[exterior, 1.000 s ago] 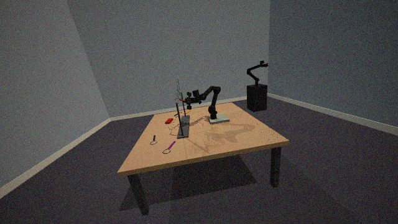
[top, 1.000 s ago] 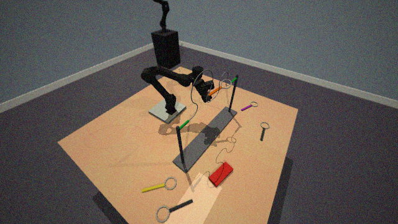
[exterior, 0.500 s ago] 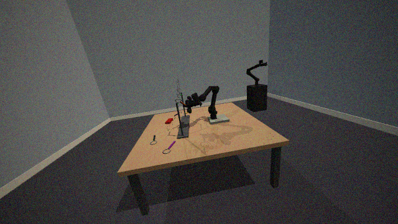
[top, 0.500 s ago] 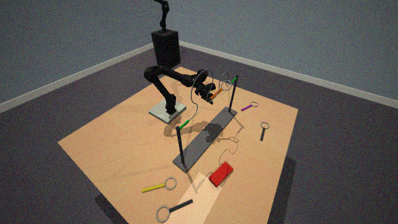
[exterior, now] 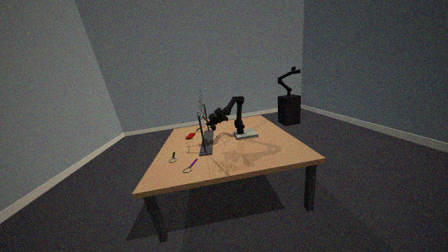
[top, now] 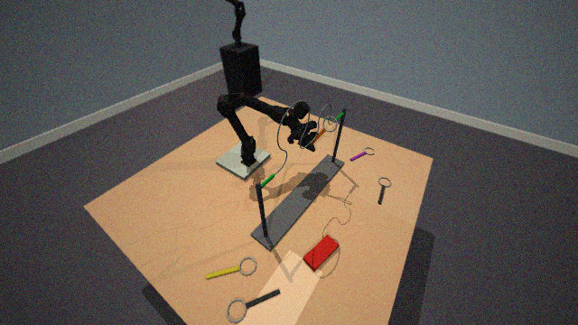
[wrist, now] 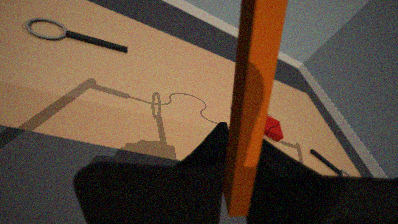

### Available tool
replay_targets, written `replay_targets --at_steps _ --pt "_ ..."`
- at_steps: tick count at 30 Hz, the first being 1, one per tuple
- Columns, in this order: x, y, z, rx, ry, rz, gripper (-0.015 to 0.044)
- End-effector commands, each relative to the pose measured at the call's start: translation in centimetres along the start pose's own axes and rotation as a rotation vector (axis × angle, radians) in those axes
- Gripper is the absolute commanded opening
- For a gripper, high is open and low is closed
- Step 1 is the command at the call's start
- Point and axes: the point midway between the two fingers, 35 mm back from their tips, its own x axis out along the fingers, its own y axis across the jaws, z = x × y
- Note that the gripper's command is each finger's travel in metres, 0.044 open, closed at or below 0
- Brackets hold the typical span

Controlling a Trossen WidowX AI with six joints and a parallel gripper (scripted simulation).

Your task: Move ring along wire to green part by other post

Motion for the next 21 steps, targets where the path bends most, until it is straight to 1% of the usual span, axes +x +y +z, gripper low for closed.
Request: replay_targets --at_steps 1,11,21 --pt "-0.1 1.4 0.1 0.067 0.011 0.034 -0.0150" --pt "-0.9 4.7 0.7 0.248 0.035 0.116 -0.0150" --pt "-1.5 7.0 1.5 0.354 0.048 0.165 -0.0150"
